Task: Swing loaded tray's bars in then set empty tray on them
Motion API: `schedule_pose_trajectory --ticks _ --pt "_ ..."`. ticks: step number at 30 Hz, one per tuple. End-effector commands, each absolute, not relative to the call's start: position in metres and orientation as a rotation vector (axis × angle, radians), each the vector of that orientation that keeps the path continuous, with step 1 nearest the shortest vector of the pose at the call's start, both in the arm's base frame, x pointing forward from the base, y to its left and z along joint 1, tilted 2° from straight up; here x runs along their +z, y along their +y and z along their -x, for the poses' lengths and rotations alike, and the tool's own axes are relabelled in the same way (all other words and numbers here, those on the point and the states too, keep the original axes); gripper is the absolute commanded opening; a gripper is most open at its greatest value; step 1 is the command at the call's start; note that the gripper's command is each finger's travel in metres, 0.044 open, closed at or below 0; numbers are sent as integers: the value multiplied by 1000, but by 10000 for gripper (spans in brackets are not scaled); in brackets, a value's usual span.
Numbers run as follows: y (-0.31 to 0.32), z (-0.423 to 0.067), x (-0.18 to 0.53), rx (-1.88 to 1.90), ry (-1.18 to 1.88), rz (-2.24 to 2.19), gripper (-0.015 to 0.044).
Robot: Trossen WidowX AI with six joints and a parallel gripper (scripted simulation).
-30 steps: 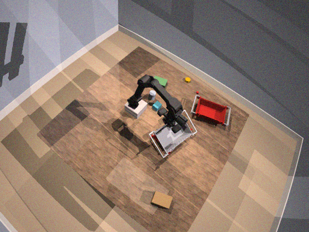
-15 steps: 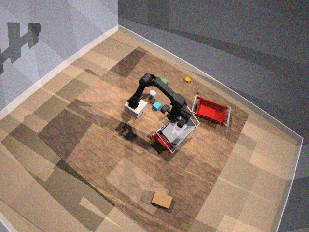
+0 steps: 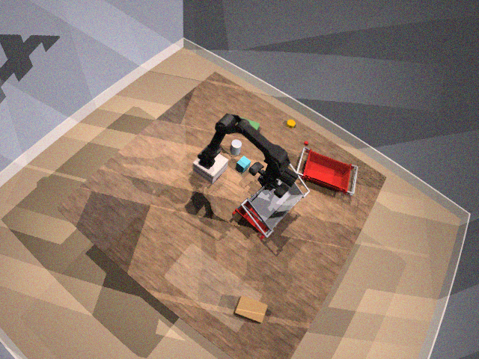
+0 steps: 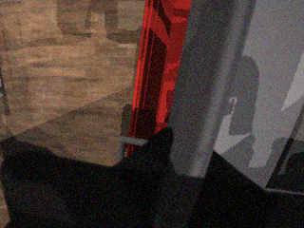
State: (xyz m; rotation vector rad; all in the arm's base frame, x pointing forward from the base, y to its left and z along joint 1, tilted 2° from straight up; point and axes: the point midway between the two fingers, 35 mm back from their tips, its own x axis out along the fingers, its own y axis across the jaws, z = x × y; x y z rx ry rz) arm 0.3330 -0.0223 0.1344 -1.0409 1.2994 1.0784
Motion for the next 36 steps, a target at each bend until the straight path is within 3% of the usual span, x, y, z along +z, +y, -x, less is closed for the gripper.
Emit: schedule_pose_trajectory --ticks 1,36 --pt "-22 -335 137 1073 1291 1050 0" --pt "-22 -335 123 1073 1291 1050 0"
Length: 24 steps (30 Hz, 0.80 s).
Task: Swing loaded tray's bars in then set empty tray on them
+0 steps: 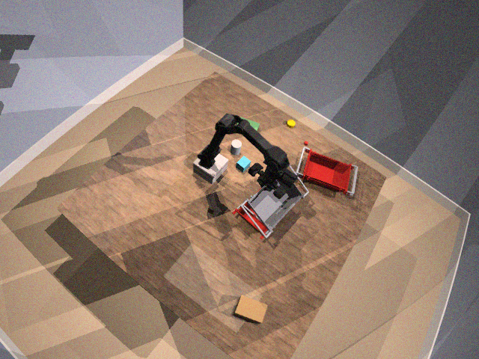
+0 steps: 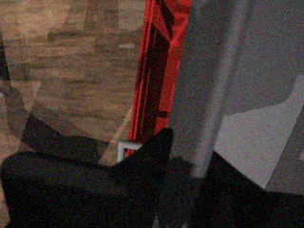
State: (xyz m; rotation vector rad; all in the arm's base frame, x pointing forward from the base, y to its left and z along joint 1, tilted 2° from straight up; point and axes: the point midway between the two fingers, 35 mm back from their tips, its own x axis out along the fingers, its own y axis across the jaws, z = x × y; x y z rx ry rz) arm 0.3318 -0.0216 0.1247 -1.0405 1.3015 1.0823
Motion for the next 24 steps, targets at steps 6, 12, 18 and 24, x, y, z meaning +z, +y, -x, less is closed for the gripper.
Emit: schedule_pose_trajectory --ticks 6,12,18,24 --pt "-22 -335 113 1073 1291 1050 0" --pt "-21 -334 103 1073 1291 1050 0" --pt "-21 -333 94 1073 1291 1050 0" --pt "-21 -332 86 1073 1291 1050 0"
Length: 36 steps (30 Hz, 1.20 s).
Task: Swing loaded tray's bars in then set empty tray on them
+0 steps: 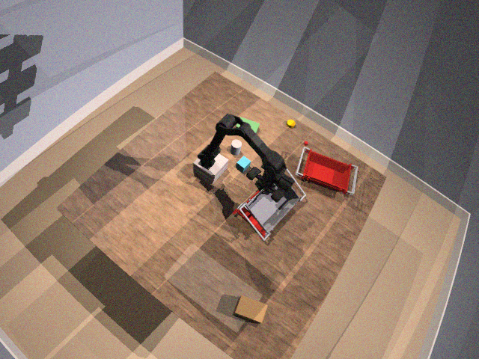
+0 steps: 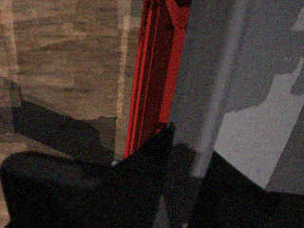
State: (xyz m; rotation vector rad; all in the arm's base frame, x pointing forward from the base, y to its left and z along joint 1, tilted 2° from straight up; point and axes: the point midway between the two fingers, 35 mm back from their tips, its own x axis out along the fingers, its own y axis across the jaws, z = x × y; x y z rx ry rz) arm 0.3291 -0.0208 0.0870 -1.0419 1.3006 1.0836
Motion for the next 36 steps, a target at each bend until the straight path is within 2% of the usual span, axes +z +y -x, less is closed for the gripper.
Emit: schedule_pose_trajectory --ticks 1,36 --pt "-21 -331 84 1073 1291 1049 0" --pt "-17 -315 65 1075 1292 1049 0"
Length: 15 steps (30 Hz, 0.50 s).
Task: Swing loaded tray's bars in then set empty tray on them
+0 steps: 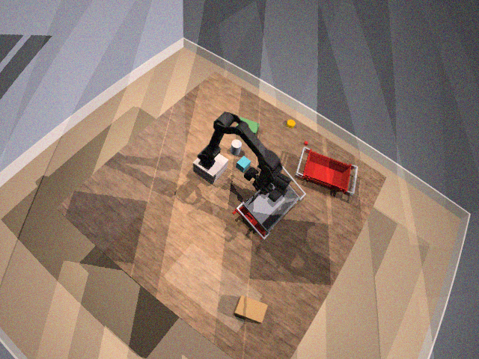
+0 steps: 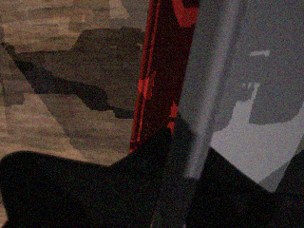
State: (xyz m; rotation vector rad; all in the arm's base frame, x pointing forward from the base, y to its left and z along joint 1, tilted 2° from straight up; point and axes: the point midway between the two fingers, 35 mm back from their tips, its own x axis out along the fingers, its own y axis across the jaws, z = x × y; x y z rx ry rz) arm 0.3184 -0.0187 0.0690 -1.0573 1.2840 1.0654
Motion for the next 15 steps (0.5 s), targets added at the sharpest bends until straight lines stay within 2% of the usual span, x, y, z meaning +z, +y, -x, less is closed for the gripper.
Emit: schedule_pose_trajectory --ticks 1,15 --pt "-17 -314 65 1075 1292 1049 0" --pt "-17 -311 59 1075 1292 1048 0"
